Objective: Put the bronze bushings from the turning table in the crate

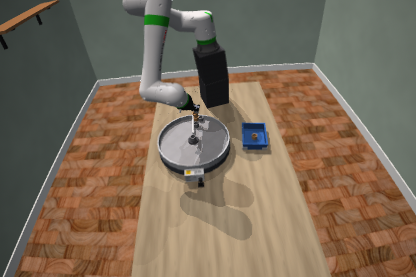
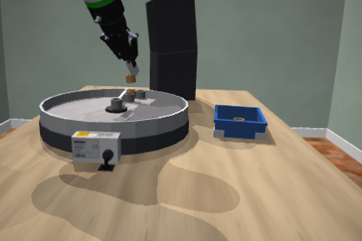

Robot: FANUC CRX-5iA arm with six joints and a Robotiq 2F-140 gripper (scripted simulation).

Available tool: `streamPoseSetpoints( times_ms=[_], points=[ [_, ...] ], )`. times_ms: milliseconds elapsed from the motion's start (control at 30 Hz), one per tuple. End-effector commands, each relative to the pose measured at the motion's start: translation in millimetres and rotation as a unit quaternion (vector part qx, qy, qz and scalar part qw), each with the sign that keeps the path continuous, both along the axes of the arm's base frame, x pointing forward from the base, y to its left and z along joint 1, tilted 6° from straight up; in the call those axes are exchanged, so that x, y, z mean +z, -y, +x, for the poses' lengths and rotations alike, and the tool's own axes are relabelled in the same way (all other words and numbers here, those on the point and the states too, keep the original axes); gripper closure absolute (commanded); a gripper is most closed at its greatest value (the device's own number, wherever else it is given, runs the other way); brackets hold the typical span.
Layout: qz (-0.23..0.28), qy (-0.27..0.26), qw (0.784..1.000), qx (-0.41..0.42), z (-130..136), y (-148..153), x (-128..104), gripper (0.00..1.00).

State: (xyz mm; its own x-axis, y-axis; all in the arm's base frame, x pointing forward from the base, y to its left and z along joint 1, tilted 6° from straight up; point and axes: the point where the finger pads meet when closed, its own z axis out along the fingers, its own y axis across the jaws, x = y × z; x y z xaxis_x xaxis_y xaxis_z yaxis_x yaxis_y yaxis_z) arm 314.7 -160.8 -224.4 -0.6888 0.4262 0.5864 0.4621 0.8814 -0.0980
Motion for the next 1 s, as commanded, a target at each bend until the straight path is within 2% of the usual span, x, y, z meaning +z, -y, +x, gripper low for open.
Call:
streamPoseSetpoints(
  times_ms=[0, 800, 967],
  points=[
    [0.000, 0.000, 1.000, 0.000, 0, 0, 0, 1.00],
    [0.000, 0.000, 1.000, 0.000, 0, 0, 0, 1.00],
    [0.000, -0.001, 1.000, 0.007, 4, -12, -1, 1.00]
  ],
)
